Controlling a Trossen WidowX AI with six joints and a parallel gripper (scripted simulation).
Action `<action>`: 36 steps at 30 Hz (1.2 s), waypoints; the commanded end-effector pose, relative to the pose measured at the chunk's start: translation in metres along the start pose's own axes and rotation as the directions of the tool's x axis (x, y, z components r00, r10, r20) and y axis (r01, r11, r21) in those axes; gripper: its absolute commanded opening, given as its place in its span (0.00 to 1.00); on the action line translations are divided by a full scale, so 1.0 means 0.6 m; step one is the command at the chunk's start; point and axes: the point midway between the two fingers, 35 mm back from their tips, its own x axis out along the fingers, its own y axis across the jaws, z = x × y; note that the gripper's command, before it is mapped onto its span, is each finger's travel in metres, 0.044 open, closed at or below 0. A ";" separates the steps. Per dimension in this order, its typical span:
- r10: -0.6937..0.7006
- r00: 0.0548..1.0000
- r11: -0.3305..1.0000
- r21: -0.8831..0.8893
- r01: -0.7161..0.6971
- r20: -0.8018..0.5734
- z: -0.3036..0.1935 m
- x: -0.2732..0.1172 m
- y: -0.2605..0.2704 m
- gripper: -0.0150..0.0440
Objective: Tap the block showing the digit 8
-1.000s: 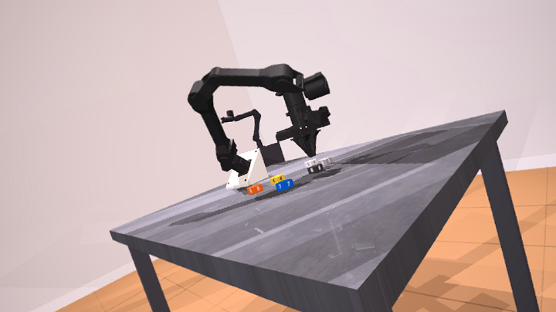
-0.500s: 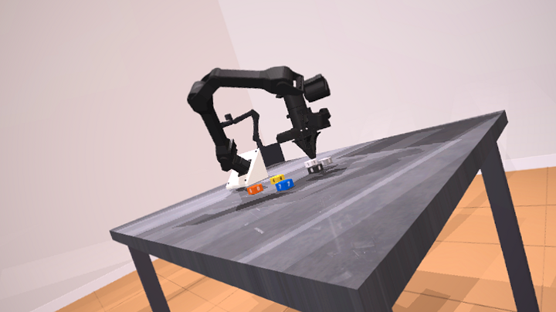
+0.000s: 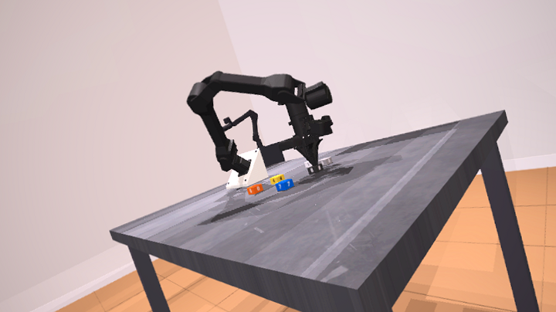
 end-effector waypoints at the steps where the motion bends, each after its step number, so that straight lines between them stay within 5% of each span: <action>1: -0.005 1.000 1.000 -0.010 0.005 -0.002 -0.004 0.008 0.002 0.29; 14: -0.004 1.000 1.000 -0.011 0.004 -0.003 -0.004 -0.043 0.002 0.29; 28: 0.031 1.000 0.999 -0.020 -0.031 -0.005 -0.138 -0.164 0.285 0.91; 36: 0.011 1.000 1.000 -0.013 -0.011 -0.006 -0.189 -0.182 0.332 0.93</action>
